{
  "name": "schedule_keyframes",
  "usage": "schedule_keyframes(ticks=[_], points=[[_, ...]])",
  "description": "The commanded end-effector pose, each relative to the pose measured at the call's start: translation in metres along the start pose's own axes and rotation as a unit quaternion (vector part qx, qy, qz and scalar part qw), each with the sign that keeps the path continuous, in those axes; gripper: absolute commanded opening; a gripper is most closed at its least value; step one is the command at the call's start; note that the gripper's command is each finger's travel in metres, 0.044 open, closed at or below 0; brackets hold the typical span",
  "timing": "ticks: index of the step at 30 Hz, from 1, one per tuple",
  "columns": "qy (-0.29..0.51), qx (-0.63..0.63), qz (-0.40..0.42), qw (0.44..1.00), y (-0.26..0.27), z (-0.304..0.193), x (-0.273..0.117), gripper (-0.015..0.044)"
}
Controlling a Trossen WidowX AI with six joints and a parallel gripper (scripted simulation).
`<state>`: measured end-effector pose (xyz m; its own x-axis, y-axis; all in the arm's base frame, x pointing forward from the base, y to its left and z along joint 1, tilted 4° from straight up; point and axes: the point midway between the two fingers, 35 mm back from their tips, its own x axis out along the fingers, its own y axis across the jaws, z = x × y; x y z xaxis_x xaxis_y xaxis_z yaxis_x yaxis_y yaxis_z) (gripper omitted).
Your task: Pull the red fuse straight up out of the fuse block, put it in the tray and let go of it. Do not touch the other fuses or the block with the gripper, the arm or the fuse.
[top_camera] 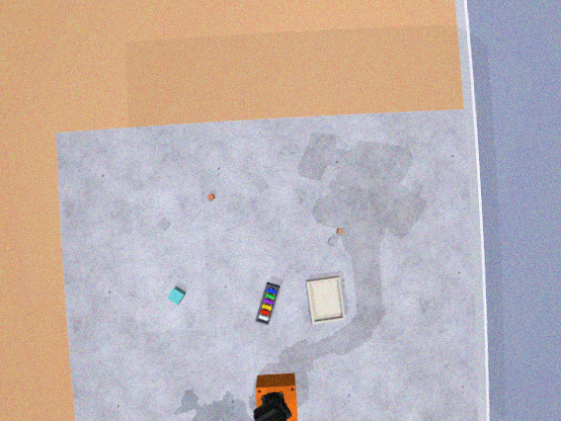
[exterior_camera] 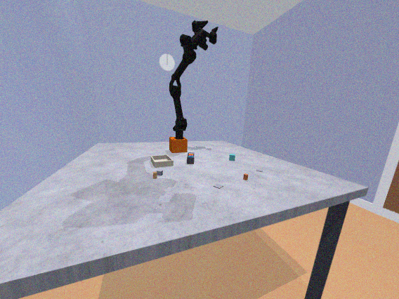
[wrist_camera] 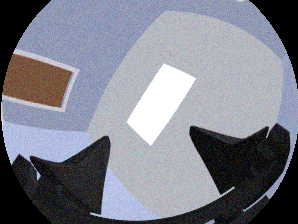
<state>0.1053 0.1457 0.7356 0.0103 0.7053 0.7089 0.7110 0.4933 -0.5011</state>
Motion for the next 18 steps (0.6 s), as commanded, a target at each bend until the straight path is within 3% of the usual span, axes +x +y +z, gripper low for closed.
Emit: schedule_keyframes(ticks=[1,7,13,18], points=[[0.001,0.003,0.002,1.0,0.001,-0.001,0.0,0.0374],[0.071,0.146,0.071,0.984,0.062,-0.03,-0.014,0.0216],[0.193,0.348,0.137,0.907,0.148,-0.064,-0.052,0.0061],[0.312,0.504,0.156,0.79,0.22,-0.084,-0.098,0.0061]])
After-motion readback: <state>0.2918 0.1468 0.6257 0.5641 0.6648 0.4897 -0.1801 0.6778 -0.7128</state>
